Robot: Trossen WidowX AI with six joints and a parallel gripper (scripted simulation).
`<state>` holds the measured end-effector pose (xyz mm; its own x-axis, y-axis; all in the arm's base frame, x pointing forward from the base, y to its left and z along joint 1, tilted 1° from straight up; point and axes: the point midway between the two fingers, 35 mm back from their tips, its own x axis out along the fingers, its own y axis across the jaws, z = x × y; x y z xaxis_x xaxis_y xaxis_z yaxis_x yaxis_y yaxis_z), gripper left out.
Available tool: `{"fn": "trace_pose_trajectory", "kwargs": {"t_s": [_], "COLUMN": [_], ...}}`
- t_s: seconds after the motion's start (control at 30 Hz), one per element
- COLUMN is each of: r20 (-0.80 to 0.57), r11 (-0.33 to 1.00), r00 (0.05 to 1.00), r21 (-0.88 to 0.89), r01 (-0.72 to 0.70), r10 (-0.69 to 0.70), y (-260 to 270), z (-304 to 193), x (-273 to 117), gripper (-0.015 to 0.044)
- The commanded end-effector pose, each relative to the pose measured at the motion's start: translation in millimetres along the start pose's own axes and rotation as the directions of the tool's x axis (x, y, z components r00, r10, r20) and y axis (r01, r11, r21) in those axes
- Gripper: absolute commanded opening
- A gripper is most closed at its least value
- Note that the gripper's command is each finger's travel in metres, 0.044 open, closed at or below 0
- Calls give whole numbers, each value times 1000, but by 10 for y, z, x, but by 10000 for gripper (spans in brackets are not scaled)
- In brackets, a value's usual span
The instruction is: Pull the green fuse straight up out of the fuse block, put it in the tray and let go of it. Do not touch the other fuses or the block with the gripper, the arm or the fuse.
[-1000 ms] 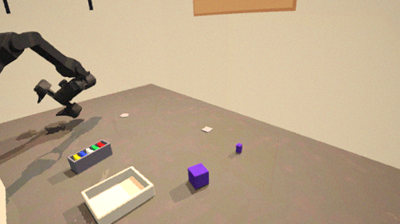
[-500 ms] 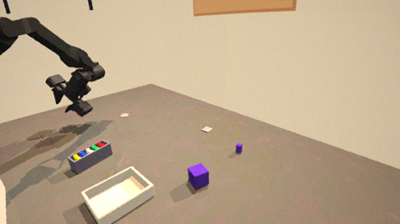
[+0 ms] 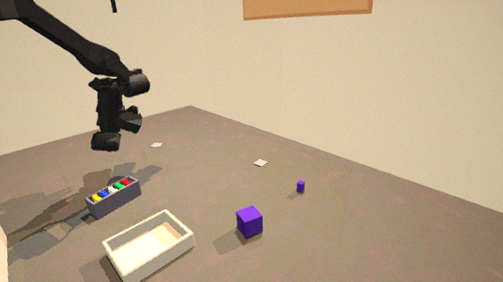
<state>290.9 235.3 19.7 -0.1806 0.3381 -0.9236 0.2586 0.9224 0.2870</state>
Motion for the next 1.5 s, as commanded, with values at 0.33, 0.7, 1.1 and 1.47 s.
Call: {"fn": "trace_pose_trajectory", "kwargs": {"t_s": [0.33,0.7,1.1,1.47], "r20": [258,258,258,258], "r11": [614,614,614,614], "r00": [922,922,922,922], "r21": [789,789,789,789], "r01": [-28,-28,-28,-28], "r10": [-289,-289,-289,-289], "y": [-1364,-1366,-1397,-1429], "z": [253,236,267,289], "x": [-511,-497,-393,-293], "gripper": [72,72,72,72]}}
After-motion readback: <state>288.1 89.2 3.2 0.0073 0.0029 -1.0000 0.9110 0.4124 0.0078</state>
